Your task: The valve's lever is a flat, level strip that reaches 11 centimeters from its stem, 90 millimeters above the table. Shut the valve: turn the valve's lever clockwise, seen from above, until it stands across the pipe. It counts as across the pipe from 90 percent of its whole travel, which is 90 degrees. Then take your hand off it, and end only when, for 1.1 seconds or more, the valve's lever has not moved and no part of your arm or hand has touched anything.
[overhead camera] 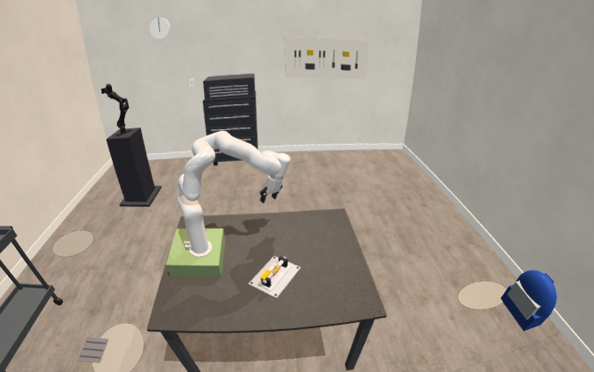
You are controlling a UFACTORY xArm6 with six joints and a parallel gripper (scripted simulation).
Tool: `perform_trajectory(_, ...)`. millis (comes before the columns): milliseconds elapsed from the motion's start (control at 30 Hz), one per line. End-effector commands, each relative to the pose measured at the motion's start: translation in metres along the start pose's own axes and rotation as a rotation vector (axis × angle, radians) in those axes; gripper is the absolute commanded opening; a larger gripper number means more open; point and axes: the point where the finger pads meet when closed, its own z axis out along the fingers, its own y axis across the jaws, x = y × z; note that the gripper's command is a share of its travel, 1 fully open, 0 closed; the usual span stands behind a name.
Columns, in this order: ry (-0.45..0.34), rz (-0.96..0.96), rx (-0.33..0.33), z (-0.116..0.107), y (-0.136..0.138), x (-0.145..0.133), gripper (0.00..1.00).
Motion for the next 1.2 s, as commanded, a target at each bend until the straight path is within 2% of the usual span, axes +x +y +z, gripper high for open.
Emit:
perform_trajectory(0,0.043,0.581,0.153,0.000,0.030,0.064,1.00)
perform_trajectory(100,0.067,0.950,0.250,0.004,0.057,0.100,1.00)
perform_trajectory(167,0.077,1.130,0.297,0.006,0.078,0.122,1.00)
perform_trajectory(300,0.086,1.314,0.346,0.013,0.121,0.162,1.00)
perform_trajectory(400,0.087,1.334,0.352,0.019,0.154,0.191,1.00)
perform_trajectory(467,0.087,1.334,0.352,0.019,0.154,0.191,1.00)
perform_trajectory(500,0.087,1.334,0.352,0.025,0.186,0.218,1.00)
perform_trajectory(900,0.087,1.334,0.352,0.049,0.310,0.319,1.00)
perform_trajectory(1100,0.087,1.334,0.352,0.049,0.310,0.319,1.00)
perform_trajectory(1133,0.087,1.334,0.352,0.049,0.310,0.319,0.00)
perform_trajectory(1167,0.087,1.334,0.352,0.049,0.310,0.319,0.00)
